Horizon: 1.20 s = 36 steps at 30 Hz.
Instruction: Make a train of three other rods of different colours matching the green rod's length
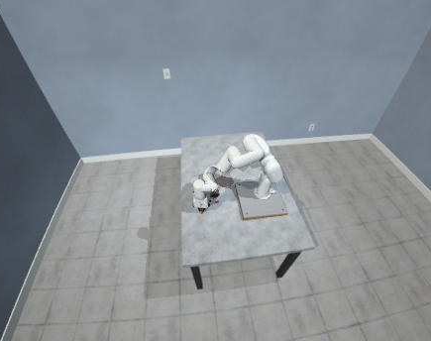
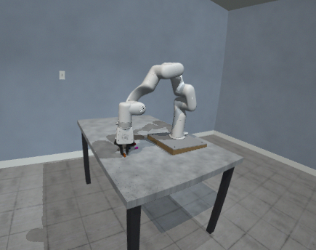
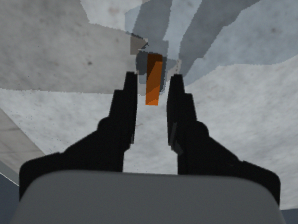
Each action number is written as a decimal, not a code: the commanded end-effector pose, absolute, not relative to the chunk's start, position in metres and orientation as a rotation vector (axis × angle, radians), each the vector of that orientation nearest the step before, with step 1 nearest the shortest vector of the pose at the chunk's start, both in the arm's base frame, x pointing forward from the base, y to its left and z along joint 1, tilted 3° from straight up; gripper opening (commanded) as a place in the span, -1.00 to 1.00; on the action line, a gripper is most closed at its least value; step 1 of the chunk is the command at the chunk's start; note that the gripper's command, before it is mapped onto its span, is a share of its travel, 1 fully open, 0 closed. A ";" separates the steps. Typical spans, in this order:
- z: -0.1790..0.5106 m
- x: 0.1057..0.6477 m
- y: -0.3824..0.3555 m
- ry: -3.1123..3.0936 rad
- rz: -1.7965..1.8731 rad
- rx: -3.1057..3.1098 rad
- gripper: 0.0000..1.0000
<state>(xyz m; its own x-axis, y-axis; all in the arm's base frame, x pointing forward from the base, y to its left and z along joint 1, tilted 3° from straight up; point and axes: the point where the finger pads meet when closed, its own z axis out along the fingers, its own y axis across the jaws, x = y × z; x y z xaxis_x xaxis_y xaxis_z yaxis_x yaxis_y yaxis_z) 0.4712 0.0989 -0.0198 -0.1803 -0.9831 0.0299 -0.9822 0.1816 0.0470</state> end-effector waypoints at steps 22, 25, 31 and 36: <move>-0.019 0.473 0.099 -2.376 -0.023 1.979 -0.51; -0.021 0.473 0.099 -2.376 -0.023 1.979 -0.51; -0.024 0.473 0.099 -2.376 -0.023 1.979 -0.51; -0.028 0.472 0.099 -2.376 -0.023 1.979 -0.51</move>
<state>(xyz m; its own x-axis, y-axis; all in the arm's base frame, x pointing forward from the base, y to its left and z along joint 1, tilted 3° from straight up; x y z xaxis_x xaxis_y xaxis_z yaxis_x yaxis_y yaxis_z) 0.4710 0.0988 -0.0262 -0.1803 -0.9831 0.0299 -0.9823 0.1816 0.0469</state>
